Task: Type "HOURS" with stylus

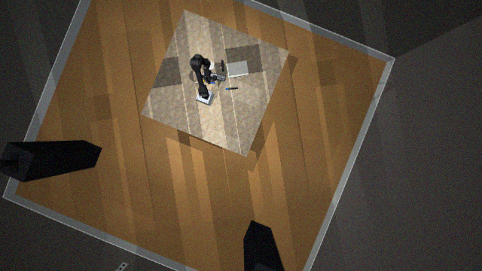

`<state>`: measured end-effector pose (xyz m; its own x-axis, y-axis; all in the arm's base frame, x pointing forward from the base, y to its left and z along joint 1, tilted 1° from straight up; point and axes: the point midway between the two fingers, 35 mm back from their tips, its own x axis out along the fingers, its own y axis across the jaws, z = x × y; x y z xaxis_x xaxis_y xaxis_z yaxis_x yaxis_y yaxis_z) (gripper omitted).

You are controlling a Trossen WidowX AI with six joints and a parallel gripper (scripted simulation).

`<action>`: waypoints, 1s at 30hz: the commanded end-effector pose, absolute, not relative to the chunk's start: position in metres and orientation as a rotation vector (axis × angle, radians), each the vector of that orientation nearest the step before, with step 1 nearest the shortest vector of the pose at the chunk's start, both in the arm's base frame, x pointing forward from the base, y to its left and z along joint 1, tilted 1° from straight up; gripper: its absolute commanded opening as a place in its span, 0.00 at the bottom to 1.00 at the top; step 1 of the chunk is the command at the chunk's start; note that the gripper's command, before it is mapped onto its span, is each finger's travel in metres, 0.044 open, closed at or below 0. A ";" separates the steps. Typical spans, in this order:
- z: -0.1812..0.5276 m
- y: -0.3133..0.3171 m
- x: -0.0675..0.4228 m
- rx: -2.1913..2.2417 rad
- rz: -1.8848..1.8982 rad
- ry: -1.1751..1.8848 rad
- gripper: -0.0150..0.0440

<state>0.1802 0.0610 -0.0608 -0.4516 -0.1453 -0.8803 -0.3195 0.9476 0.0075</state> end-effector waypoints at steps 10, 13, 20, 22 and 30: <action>-0.062 0.062 0.185 -0.330 0.203 2.034 0.25; -0.062 0.062 0.185 -0.330 0.203 2.034 0.25; -0.062 0.062 0.185 -0.330 0.203 2.034 0.25; -0.062 0.062 0.185 -0.330 0.203 2.034 0.25; -0.056 0.062 0.185 -0.330 0.203 2.034 0.25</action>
